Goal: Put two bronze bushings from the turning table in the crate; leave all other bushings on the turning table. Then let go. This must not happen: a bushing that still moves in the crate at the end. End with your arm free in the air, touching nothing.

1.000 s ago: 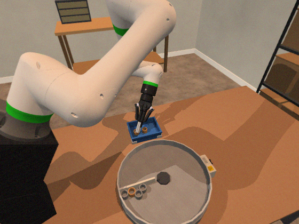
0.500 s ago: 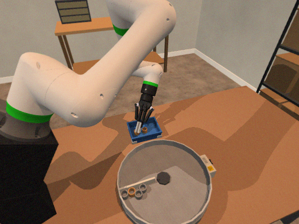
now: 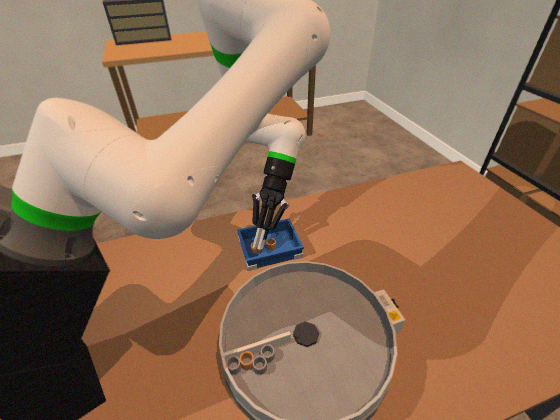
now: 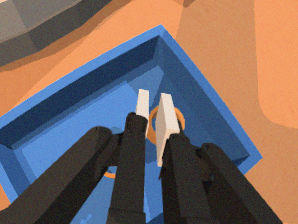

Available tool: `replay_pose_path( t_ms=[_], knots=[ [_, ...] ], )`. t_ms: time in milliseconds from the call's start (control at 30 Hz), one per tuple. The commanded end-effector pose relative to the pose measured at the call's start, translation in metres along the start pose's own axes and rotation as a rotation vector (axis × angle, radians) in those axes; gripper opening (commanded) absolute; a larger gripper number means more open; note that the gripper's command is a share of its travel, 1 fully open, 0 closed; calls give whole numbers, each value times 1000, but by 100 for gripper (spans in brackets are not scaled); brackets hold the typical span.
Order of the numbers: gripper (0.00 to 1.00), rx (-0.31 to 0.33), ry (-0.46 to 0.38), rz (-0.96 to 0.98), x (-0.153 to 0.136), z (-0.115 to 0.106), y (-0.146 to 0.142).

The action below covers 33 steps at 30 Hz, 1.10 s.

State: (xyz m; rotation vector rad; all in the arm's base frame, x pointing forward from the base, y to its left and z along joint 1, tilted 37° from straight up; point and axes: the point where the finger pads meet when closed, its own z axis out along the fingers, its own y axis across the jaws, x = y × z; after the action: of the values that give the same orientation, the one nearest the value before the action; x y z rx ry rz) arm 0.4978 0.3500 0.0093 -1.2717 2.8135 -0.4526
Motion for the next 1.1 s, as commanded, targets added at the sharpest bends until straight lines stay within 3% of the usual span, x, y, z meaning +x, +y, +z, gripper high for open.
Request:
replay_pose_path(
  t_ms=[0, 667, 1067],
  knots=[
    [7, 0, 0, 0, 0, 0, 0],
    [7, 0, 0, 0, 1, -2, 0],
    [7, 0, 0, 0, 21, -25, 0]
  ],
)
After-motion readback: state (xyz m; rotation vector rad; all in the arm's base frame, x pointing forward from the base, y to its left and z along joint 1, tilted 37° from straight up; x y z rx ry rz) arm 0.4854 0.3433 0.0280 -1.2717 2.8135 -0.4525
